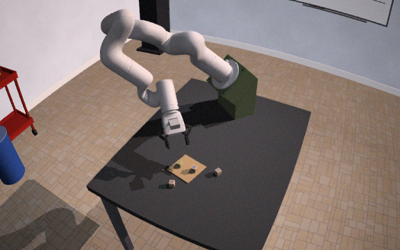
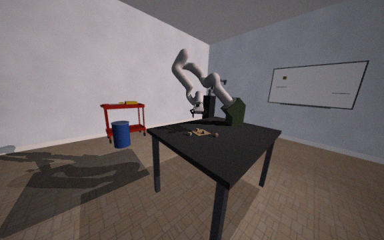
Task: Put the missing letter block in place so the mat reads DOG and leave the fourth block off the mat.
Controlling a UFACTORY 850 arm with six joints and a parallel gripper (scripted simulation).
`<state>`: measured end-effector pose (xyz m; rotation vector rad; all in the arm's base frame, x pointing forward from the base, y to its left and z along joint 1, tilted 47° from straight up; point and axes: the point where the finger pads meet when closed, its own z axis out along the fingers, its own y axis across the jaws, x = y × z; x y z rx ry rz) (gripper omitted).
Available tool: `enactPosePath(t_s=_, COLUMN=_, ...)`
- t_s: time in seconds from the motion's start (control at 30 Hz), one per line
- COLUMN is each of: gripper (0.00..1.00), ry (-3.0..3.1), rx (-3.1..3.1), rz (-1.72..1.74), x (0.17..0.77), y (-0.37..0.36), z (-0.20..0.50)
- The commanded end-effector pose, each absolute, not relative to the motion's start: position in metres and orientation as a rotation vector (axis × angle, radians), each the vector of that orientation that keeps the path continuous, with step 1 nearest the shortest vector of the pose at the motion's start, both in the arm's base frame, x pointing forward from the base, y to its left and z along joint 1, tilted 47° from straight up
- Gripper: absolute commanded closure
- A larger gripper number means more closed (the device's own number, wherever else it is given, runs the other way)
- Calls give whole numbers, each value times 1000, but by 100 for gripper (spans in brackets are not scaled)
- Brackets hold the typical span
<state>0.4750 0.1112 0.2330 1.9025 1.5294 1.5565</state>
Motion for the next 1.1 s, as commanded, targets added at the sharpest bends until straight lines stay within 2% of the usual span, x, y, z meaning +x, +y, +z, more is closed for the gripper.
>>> enactPosePath(t_s=0.0, gripper=0, ry=1529, rx=1902, rz=1557, x=475, y=111, z=233)
enactPosePath(t_s=0.7, gripper=0, ry=1519, rx=1909, rz=1555, x=477, y=112, z=233)
enactPosePath(t_s=1.07, gripper=0, ry=1228, rx=2104, rz=1487, x=515, y=121, z=223)
